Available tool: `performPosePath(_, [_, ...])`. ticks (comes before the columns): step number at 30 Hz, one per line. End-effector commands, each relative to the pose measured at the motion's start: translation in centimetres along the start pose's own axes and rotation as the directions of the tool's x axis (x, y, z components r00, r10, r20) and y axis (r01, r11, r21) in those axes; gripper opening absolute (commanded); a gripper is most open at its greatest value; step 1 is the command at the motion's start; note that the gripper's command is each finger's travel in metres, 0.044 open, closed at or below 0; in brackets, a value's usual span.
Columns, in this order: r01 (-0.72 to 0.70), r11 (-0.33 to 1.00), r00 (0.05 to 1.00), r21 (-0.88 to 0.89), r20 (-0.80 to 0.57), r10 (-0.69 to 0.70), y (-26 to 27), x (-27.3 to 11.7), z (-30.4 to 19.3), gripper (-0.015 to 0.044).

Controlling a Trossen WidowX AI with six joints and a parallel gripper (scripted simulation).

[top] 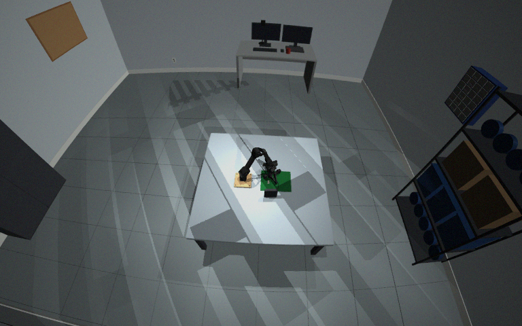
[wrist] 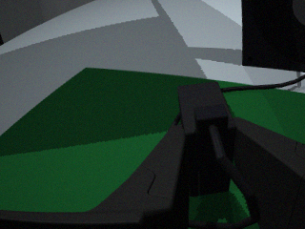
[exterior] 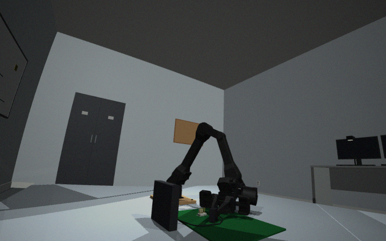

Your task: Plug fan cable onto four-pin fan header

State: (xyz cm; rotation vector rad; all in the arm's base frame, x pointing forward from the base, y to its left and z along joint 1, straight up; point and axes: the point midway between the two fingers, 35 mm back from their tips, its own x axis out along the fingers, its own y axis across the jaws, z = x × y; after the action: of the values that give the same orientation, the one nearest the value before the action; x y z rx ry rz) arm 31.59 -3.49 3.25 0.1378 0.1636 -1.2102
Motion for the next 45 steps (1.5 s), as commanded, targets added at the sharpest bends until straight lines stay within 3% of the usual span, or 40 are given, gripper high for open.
performPosePath(1, [0.0,1.0,1.0,0.0,0.0,0.0,0.0,0.0,0.0,0.0079])
performPosePath(4, [0.0,1.0,1.0,0.0,0.0,0.0,0.0,0.0,0.0,0.014])
performPosePath(29, [0.0,1.0,1.0,0.0,-0.001,0.0,0.0,0.0,0.0,0.014])
performPosePath(45, [-0.02,1.0,0.999,0.007,-0.044,0.021,0.4,-3.3,0.2,0.014])
